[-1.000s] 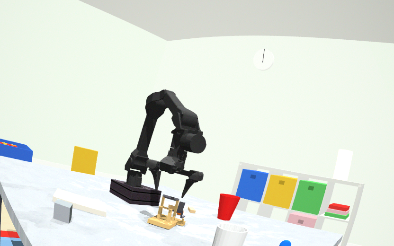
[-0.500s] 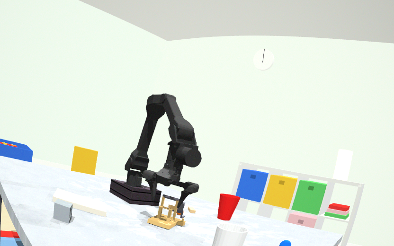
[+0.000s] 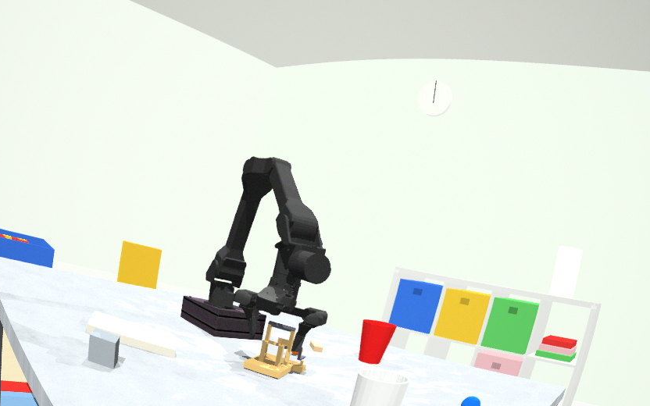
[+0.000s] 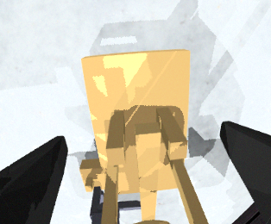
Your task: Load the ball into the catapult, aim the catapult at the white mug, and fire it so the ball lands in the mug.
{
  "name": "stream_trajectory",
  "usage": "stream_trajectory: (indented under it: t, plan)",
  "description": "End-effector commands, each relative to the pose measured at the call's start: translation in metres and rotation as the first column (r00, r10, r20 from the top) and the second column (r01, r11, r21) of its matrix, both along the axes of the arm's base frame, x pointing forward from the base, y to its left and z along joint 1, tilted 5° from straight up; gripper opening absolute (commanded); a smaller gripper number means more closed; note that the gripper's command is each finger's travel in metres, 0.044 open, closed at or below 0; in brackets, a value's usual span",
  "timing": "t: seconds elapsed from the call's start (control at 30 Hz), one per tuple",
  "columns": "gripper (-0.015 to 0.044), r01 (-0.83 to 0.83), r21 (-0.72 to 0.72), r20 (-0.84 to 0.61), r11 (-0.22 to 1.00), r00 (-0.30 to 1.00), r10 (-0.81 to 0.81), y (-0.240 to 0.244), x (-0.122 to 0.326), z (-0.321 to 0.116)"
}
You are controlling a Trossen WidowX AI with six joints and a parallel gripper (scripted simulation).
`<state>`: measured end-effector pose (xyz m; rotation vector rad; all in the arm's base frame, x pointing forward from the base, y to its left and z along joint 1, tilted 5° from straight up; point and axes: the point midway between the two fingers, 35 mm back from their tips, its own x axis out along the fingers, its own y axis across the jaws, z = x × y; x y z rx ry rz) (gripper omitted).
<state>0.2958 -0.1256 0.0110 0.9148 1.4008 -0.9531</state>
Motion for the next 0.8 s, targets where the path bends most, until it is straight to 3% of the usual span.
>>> stream_trajectory:
  t: [0.0, 0.63, 0.77]
  plan:
    - [0.044, -0.004, 0.005, -0.003, 1.0, 1.0, 0.004, 0.001, -0.001, -0.007]
    - [0.044, -0.004, 0.006, -0.003, 1.0, 1.0, 0.004, 0.002, -0.003, -0.035]
    - [0.0335, -0.001, 0.001, -0.001, 1.0, 1.0, 0.001, 0.001, -0.003, -0.032]
